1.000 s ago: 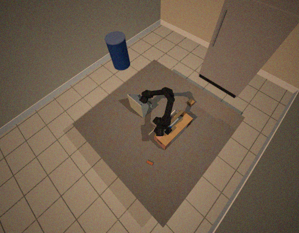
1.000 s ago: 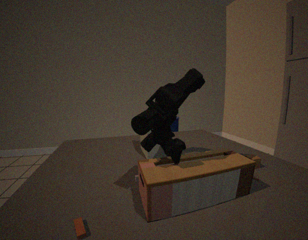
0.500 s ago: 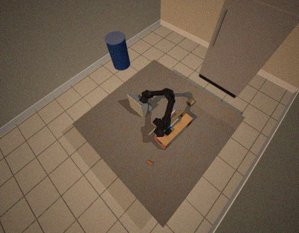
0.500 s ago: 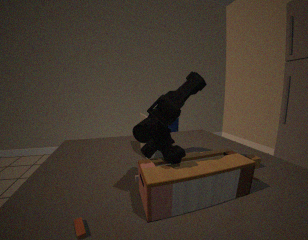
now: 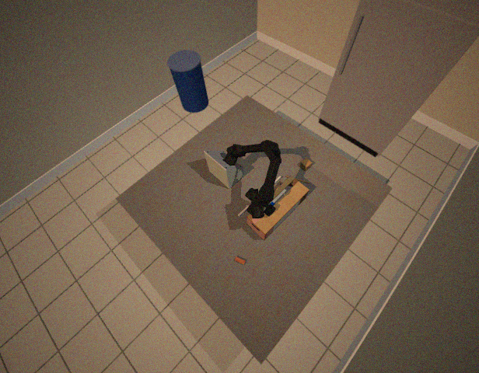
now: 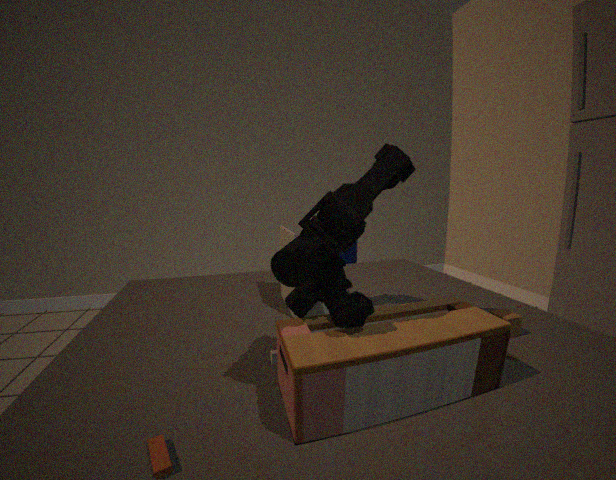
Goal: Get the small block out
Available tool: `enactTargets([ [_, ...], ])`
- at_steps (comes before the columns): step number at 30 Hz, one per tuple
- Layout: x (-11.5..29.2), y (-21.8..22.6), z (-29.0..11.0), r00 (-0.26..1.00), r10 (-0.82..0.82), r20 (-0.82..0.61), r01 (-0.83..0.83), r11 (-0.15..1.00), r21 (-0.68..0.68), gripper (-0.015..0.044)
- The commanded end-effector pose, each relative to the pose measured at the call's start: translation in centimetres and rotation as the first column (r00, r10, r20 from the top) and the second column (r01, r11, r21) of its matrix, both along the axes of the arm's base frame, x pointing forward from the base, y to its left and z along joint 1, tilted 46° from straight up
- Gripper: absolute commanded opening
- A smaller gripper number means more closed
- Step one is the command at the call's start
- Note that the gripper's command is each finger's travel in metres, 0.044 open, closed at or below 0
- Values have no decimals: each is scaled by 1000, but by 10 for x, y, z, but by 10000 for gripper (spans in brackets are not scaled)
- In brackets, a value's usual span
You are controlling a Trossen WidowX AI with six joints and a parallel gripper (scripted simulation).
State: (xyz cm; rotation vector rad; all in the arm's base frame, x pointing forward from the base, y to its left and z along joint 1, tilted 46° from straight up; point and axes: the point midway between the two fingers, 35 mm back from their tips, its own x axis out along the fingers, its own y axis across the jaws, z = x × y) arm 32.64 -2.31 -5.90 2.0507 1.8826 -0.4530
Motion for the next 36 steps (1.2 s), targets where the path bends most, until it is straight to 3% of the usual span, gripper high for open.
enactTargets([
  [1,-1,8,5,1000,1,-6,-1,1000,7,400],
  [36,2,52,48,1000,1,-7,-1,1000,11,400],
])
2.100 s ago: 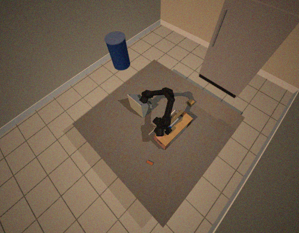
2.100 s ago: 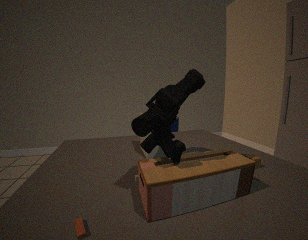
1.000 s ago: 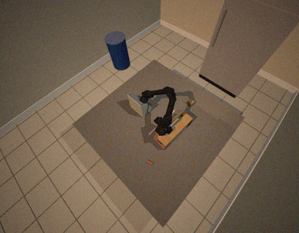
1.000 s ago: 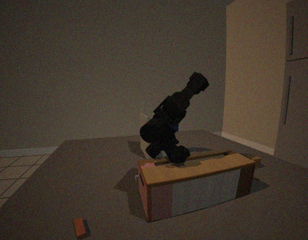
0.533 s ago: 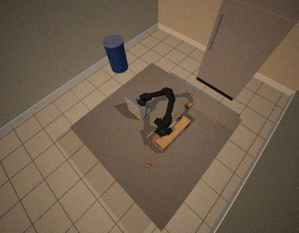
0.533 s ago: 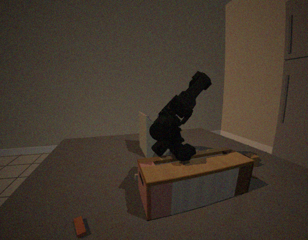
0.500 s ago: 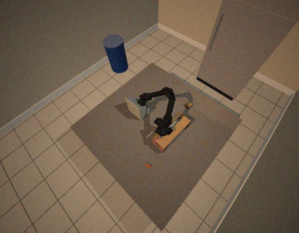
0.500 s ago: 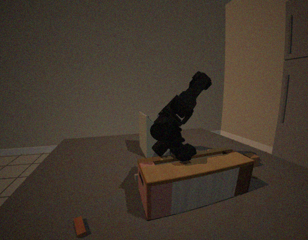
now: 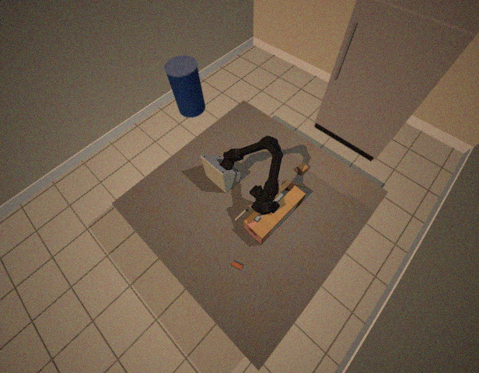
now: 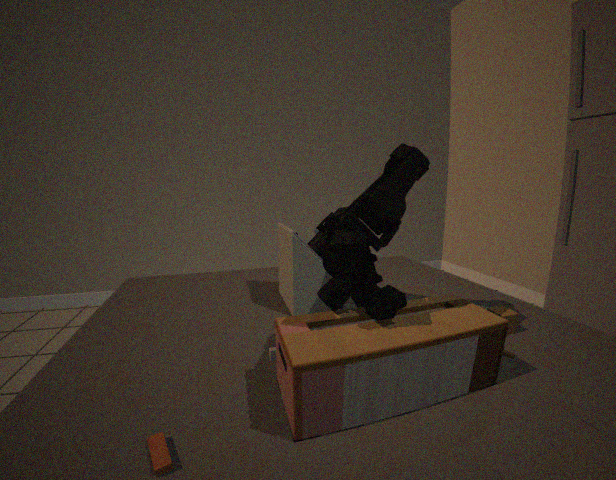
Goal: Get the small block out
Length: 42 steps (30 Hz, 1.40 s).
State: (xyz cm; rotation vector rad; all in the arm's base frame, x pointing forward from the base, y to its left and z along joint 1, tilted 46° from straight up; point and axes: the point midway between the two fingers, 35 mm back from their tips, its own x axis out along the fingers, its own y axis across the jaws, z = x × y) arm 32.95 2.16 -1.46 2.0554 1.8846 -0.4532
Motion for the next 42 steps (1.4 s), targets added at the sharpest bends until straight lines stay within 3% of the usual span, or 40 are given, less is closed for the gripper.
enactTargets([
  [1,-1,8,5,1000,3,-4,-3,1000,7,400],
  [42,-2,21,18,1000,3,-4,-3,1000,8,400],
])
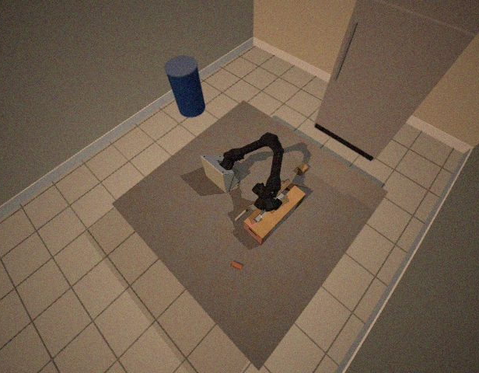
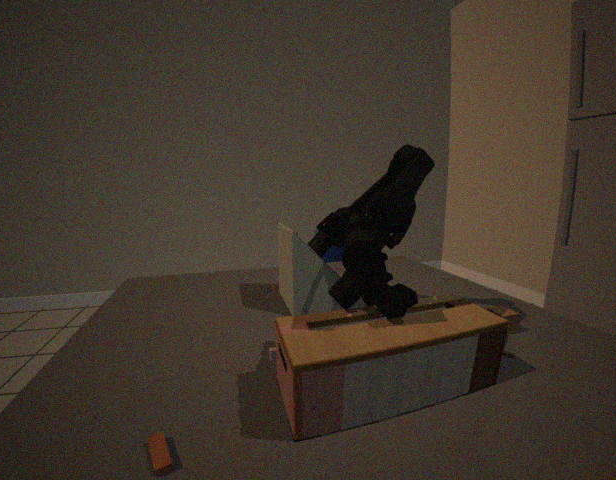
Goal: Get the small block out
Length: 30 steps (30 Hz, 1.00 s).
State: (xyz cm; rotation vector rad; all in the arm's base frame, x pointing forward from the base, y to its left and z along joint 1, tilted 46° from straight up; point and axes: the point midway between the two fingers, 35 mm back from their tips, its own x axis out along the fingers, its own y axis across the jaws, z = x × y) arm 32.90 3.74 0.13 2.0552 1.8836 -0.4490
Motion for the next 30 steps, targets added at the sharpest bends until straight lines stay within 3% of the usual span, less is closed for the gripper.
enactTargets([
  [1,-2,6,3,1000,3,-8,-3,1000,7,400],
  [30,-2,10,7,1000,3,-8,-3,1000,8,400],
])
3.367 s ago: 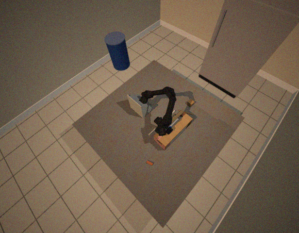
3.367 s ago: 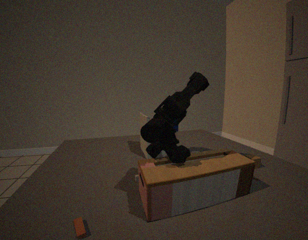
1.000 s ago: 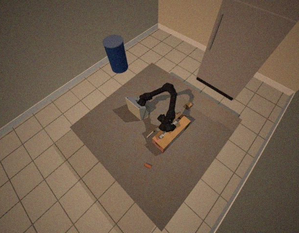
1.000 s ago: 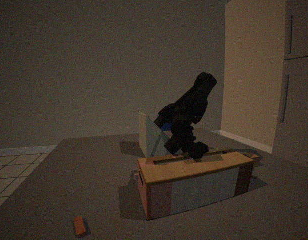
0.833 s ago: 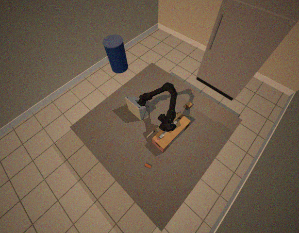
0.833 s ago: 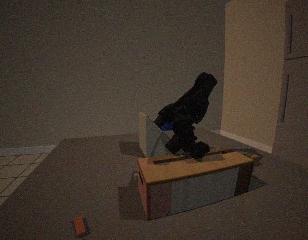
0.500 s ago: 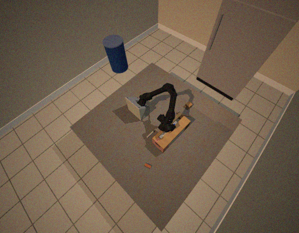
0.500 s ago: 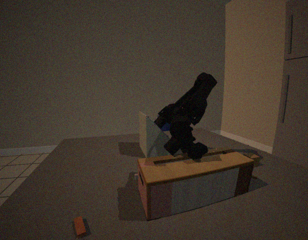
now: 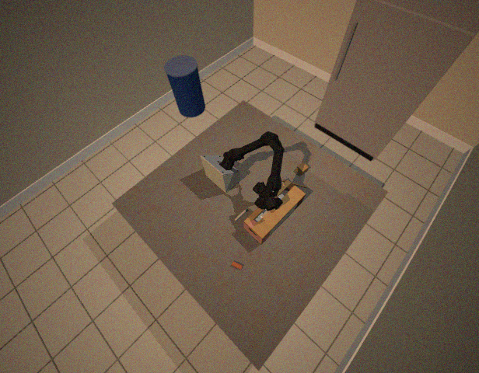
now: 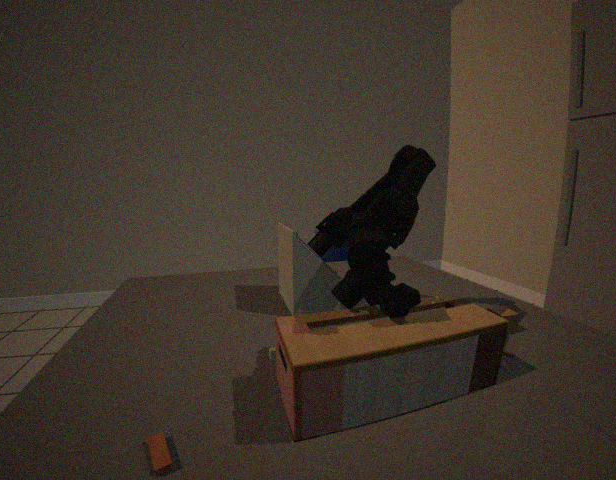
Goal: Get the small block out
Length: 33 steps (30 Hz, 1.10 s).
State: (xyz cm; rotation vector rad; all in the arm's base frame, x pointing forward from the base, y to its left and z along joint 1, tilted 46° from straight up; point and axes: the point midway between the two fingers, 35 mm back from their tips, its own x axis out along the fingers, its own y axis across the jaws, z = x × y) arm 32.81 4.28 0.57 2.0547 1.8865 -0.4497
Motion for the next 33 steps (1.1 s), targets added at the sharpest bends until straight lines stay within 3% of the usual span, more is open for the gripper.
enactTargets([
  [1,-1,5,3,1000,2,-6,-2,1000,7,400],
  [33,-1,12,9,1000,2,-6,-2,1000,7,400],
])
